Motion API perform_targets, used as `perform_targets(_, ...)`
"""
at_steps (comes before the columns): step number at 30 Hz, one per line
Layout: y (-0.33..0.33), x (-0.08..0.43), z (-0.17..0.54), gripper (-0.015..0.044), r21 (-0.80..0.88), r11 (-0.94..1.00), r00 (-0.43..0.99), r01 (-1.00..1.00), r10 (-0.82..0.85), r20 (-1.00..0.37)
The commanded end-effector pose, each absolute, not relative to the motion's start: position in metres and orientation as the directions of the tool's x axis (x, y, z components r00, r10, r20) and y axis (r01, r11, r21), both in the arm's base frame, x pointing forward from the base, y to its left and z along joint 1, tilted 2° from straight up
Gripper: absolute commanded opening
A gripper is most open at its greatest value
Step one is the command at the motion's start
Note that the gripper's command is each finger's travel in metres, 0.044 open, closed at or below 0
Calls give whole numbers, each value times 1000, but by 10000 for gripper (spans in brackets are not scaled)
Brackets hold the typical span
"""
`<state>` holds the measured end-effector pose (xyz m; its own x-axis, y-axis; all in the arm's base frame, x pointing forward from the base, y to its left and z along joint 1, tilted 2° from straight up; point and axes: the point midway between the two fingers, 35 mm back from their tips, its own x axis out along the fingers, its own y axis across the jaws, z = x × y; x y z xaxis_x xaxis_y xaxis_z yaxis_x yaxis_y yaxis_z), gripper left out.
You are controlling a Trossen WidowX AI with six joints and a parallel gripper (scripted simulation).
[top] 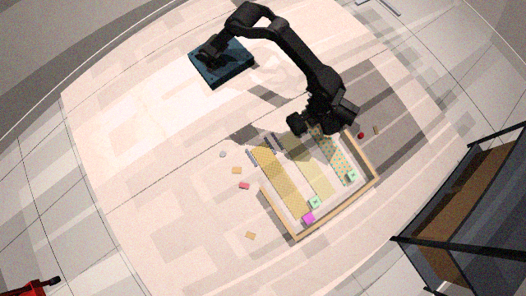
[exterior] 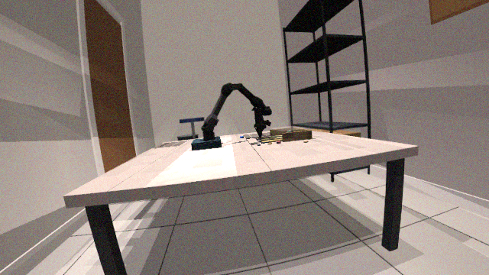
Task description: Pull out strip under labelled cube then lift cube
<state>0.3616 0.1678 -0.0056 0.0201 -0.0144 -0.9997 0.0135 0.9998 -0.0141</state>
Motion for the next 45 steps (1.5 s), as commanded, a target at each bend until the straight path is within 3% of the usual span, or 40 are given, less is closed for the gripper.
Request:
perform_targets(1, 168, 361, -7, 0, -13, 1000, 16, 10, -13, -1000)
perform_targets(45, 168, 362, -12, 0, -13, 1000, 16, 10, -13, -1000)
